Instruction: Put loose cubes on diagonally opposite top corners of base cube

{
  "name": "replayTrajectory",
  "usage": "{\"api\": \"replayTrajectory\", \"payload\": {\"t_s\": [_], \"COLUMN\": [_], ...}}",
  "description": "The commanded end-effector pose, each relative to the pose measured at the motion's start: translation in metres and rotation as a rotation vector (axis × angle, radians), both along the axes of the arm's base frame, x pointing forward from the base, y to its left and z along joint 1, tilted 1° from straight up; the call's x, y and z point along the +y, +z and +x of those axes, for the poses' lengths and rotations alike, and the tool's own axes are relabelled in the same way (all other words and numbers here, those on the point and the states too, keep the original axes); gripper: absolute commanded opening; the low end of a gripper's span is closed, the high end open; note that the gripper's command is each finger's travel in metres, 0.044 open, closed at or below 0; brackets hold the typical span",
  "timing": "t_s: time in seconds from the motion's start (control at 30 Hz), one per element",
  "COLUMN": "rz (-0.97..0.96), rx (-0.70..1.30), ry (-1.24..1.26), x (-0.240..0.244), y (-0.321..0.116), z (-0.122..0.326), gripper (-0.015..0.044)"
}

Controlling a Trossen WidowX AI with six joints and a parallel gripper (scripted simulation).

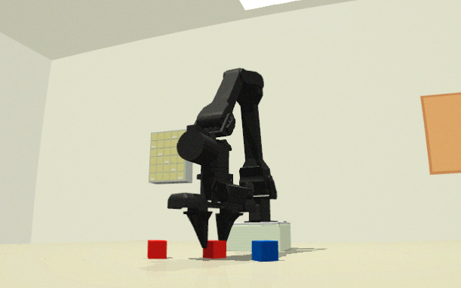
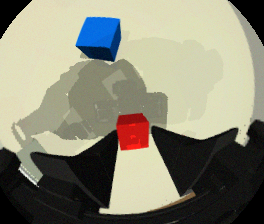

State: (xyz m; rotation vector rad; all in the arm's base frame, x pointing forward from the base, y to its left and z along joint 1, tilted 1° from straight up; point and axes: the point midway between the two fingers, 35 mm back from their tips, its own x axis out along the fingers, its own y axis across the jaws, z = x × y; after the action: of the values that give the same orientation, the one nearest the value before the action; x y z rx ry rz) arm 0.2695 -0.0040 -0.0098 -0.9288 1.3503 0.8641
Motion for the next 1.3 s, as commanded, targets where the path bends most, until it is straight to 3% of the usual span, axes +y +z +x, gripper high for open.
{"api": "replayTrajectory", "payload": {"t_s": [0.0, 1.27], "rz": [0.006, 0.006], "rx": [0.009, 0.008], "ry": [0.003, 0.003], "x": [0.001, 0.001], "y": [-0.003, 0.103], "z": [-0.002, -0.002], "gripper": [0.0105, 0.0105]}}
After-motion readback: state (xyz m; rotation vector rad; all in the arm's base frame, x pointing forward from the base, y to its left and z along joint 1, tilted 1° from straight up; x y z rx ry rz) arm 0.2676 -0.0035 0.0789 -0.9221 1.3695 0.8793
